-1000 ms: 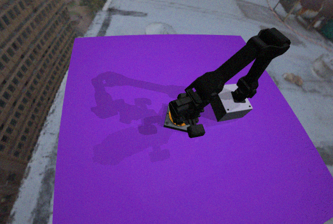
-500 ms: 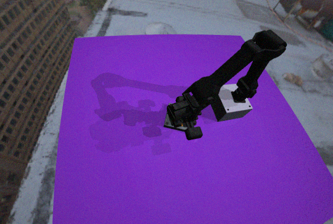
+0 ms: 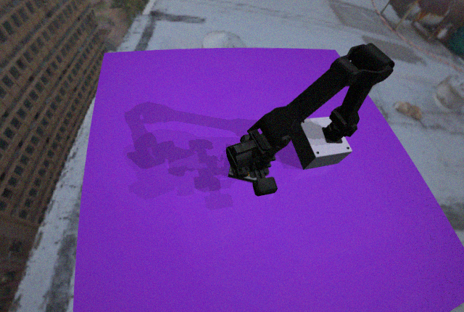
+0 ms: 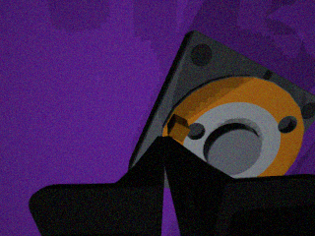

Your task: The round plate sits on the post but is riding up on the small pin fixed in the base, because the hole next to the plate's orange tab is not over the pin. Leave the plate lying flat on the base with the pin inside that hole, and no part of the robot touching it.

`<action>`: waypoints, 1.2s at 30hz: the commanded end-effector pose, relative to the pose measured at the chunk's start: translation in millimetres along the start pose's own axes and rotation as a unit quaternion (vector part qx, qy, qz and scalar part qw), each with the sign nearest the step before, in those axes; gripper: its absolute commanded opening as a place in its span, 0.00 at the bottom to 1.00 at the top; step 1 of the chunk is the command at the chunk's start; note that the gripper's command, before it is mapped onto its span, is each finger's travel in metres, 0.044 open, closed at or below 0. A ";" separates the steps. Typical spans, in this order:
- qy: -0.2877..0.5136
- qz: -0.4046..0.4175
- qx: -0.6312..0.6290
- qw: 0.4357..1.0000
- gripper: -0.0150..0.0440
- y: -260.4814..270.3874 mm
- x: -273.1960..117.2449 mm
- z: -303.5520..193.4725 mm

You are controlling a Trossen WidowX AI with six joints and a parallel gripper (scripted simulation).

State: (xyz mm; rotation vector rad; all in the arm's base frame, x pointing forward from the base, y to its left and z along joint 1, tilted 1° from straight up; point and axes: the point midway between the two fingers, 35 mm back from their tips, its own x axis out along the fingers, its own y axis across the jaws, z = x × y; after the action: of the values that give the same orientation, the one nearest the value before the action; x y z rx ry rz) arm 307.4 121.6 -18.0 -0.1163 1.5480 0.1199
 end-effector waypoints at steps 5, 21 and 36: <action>-0.001 -0.002 0.001 1.000 0.25 -6.3 1.0 11.3; -0.002 -0.003 0.001 1.000 0.25 -19.1 -1.1 27.1; -0.003 -0.004 0.001 1.000 0.25 -31.6 -3.6 35.7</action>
State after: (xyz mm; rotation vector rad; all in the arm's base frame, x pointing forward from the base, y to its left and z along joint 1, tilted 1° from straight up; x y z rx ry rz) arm 344.8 101.3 -12.8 -0.1165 1.5384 0.1195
